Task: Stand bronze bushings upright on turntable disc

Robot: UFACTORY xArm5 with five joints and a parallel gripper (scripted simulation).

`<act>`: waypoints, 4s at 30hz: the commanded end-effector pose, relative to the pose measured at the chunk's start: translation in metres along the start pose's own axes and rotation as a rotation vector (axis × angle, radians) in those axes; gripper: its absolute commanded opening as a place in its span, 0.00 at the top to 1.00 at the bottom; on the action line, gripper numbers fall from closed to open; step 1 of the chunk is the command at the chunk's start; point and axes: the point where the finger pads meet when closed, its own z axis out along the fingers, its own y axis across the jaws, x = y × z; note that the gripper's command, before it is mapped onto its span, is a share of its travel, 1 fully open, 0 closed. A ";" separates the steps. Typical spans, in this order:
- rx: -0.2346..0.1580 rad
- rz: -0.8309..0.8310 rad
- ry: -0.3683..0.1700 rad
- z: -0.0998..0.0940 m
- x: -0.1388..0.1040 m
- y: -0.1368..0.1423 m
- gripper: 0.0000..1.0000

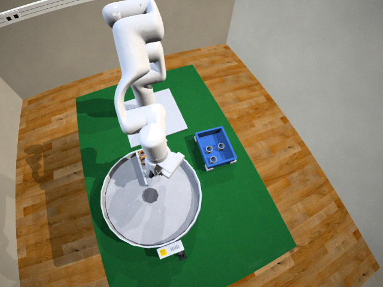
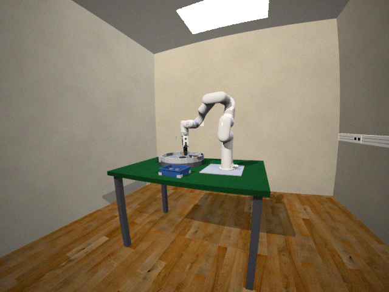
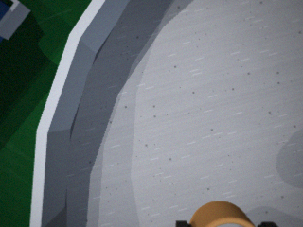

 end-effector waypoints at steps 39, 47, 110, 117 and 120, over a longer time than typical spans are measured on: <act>-0.002 0.000 0.002 0.029 0.001 0.001 1.00; -0.002 0.000 0.002 0.029 0.001 0.001 1.00; -0.002 0.000 0.002 0.035 0.001 0.001 0.58; -0.002 0.000 0.002 0.035 0.001 0.001 0.58; -0.002 0.000 0.002 0.035 0.001 0.001 0.58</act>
